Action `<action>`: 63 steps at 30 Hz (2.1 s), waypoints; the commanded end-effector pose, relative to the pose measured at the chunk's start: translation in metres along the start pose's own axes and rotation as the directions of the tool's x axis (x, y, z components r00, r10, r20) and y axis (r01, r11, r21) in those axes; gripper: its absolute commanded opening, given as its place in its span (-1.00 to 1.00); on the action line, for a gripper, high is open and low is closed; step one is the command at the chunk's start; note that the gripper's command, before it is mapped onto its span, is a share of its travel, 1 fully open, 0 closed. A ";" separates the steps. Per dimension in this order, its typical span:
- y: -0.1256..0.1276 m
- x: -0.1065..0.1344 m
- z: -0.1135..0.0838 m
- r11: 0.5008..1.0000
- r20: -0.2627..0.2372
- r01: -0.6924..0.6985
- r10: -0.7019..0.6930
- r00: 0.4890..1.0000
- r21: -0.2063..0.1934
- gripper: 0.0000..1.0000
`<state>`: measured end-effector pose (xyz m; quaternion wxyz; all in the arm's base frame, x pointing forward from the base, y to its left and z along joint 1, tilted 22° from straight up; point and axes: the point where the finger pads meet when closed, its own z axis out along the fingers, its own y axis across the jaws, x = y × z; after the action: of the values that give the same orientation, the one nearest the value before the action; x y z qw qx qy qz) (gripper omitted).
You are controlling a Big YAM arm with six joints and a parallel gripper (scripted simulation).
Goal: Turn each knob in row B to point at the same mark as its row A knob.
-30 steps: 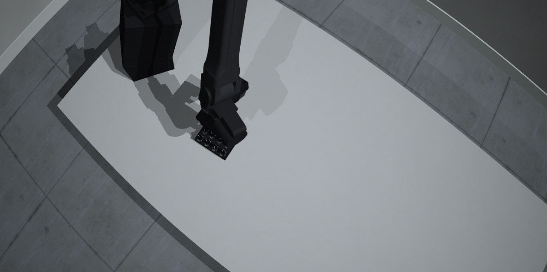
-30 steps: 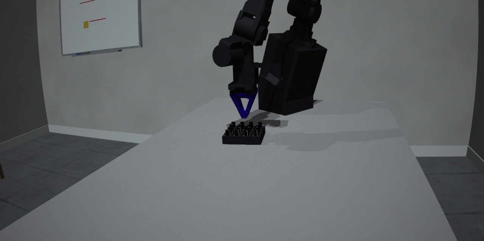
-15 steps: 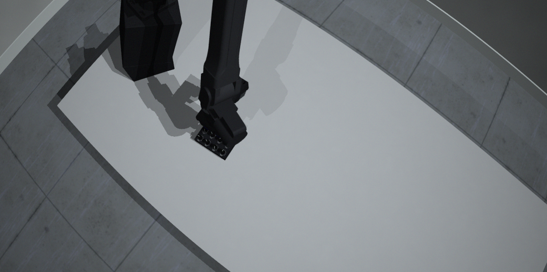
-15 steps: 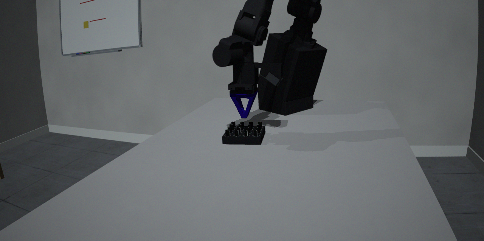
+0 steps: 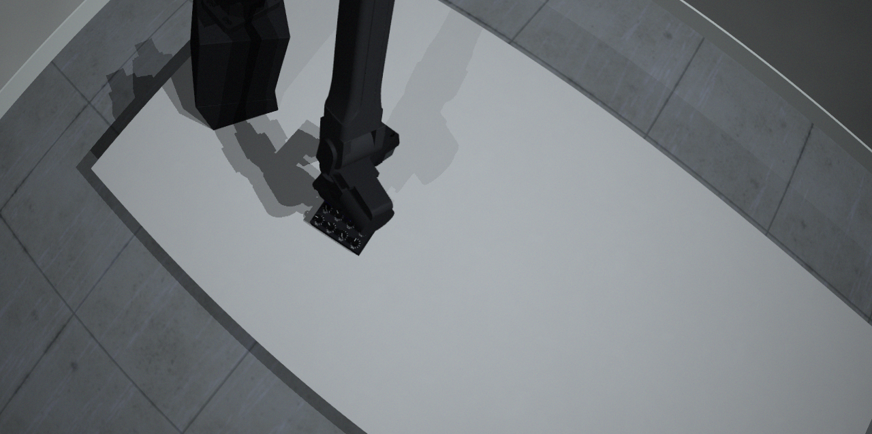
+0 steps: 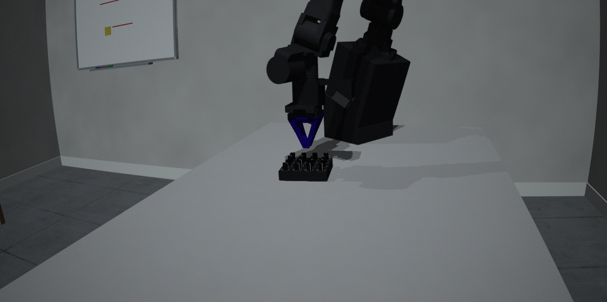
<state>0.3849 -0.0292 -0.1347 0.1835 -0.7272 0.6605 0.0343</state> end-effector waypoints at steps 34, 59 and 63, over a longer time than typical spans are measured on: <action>-0.001 0.000 -0.013 0.619 0.007 -0.785 0.785 0.619 0.006 -0.65; -0.001 -0.001 -0.018 0.068 0.012 -0.998 0.998 0.068 0.004 -0.65; -0.001 -0.001 -0.018 -0.028 0.010 -1.000 1.000 -0.028 0.002 -0.65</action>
<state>0.3857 -0.0294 -0.1226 0.1165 -0.0977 0.9772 0.1480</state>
